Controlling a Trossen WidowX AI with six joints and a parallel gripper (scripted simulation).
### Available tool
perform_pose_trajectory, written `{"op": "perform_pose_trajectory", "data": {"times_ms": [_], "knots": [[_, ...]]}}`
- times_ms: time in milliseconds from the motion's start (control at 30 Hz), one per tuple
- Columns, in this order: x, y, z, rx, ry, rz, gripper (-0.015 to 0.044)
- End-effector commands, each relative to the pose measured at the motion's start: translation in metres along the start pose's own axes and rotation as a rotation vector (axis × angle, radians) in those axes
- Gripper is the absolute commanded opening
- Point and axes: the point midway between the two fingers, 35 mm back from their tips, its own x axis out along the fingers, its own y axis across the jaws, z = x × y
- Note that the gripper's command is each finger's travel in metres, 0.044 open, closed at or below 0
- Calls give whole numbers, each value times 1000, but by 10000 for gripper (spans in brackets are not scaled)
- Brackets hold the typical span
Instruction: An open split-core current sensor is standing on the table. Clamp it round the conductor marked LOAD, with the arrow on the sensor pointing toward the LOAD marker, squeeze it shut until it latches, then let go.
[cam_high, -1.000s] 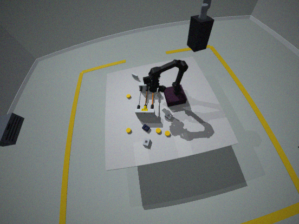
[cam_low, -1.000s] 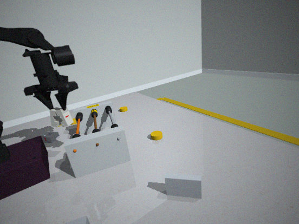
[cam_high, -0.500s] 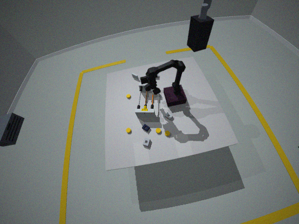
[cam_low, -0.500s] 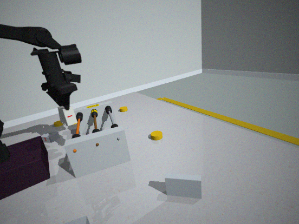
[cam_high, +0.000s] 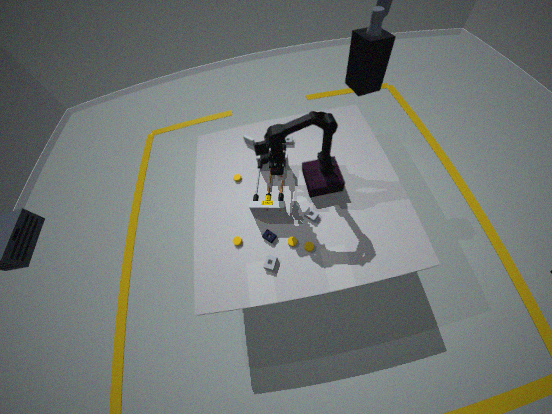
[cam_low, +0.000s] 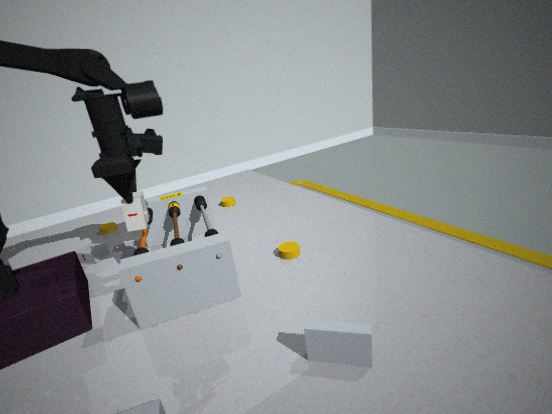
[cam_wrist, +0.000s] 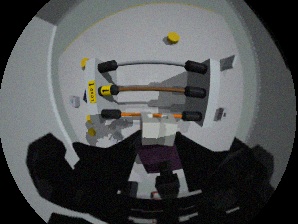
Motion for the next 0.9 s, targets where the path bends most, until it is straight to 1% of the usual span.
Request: {"op": "perform_pose_trajectory", "data": {"times_ms": [0,867], "knots": [[-2,1,9,154,-10,10,0],[4,-1,50,1101,-8,16,0]]}}
